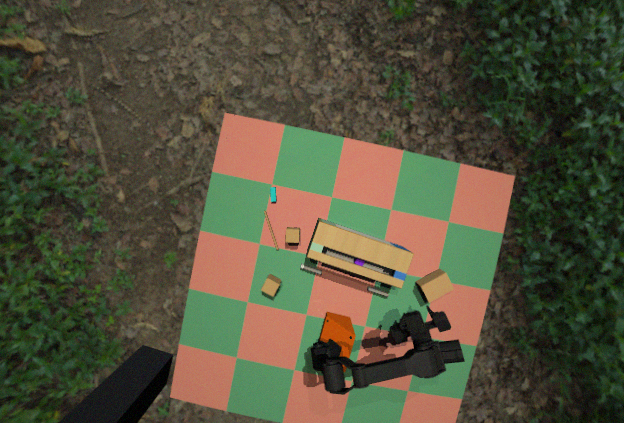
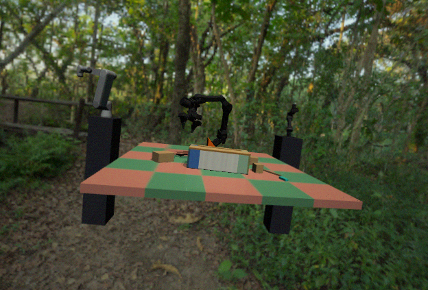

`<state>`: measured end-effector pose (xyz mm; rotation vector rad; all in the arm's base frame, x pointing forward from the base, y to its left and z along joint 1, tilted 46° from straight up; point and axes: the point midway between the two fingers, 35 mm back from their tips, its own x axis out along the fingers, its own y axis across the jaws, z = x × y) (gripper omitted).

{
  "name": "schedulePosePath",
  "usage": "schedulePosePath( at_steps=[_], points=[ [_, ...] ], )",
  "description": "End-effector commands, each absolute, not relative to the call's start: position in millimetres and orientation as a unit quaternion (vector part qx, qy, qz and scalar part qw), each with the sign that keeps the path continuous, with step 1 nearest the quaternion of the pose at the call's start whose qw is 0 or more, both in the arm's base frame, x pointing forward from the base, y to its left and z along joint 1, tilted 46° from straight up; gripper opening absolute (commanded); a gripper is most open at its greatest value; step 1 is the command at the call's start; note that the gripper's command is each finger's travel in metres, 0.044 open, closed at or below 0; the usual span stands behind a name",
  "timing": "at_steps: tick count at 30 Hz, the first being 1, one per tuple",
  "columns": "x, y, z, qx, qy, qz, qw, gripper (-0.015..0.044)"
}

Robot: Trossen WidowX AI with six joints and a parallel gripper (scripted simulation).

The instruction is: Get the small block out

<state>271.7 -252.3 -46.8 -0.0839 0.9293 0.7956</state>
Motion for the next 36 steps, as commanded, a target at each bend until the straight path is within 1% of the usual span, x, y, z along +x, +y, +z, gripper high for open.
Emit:
schedulePosePath(
  at_steps=[1,7,10,36],
  points=[
    [297.2,-204.9,-20.2,-0.095,0.381,0.475,0.788,0.04],
    [323.9,-117.5,25.8,-0.165,0.266,0.626,0.715,0.04],
    [328.0,-90.4,41.2,-0.184,0.221,0.667,0.688,0.04],
    [328.8,-67.1,16.5,-0.186,0.218,0.669,0.686,0.04]
  ],
)
